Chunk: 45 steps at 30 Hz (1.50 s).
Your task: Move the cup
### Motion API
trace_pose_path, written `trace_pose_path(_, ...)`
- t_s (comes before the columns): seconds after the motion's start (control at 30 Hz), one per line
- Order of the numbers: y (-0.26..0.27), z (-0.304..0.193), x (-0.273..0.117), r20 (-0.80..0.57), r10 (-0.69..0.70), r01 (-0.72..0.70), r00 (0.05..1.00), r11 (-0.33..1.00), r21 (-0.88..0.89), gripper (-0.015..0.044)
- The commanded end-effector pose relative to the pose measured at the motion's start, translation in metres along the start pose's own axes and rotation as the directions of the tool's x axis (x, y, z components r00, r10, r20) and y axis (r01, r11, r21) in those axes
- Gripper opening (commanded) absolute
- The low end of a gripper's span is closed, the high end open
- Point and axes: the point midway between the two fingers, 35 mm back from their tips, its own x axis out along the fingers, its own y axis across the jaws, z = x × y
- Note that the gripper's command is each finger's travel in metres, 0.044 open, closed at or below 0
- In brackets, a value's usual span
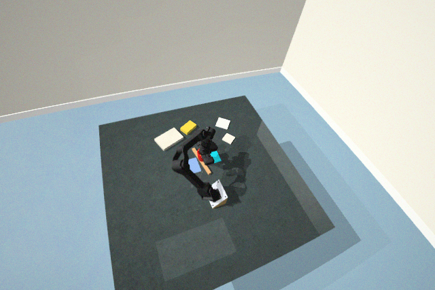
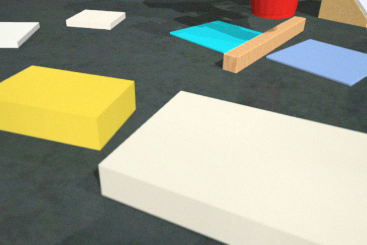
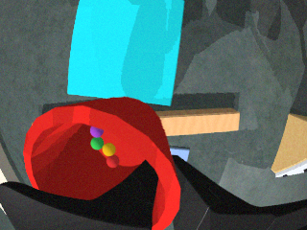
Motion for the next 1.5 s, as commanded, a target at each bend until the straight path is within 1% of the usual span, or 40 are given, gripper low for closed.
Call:
trace_pose_path(0.0,0.003,0.008,-0.001,0.006,0.003,-0.003,1.0,1.0,-0.01,0.0)
trace_pose_path(1.07,0.016,0.072,-0.005,0.008,0.004,-0.004,1.0,1.0,-0.011,0.0)
trace_pose_path(1.47,0.016,0.073,0.009,0.008,0.004,-0.004,1.0,1.0,-0.011,0.0)
